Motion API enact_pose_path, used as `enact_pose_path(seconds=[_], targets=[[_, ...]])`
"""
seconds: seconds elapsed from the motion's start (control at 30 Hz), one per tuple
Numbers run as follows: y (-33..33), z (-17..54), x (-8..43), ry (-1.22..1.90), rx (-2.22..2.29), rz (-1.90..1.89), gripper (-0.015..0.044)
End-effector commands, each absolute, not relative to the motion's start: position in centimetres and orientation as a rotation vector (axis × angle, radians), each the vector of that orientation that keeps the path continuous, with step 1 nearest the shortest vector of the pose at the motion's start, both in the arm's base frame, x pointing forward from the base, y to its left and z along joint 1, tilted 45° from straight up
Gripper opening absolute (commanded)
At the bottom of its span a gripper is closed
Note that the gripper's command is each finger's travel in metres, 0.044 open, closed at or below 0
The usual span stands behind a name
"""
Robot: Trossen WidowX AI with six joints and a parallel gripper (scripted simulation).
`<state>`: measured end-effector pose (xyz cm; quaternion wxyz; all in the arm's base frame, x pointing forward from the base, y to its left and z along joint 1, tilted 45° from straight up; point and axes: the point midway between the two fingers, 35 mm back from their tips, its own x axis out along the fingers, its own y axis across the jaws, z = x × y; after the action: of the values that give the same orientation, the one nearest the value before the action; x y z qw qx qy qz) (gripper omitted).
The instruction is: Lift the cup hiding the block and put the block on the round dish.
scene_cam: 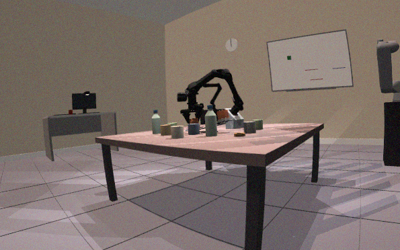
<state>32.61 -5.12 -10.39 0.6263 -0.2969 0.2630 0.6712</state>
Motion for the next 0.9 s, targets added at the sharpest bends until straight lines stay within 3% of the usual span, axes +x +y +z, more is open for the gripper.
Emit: enact_pose_path(seconds=[0.0,0.13,0.23,0.53,0.87], targets=[[-4.44,-10.92,32.34,0.603,-0.668,1.539,0.044],[-4.16,-11.19,32.29,0.602,-0.668,1.539,0.044],[-4.16,-11.19,32.29,0.602,-0.668,1.539,0.0361],[-4.16,-11.19,32.29,0.602,-0.668,1.539,0.0301],[-4.75,-10.7,32.48,0.603,-0.669,1.538,0.0039]])
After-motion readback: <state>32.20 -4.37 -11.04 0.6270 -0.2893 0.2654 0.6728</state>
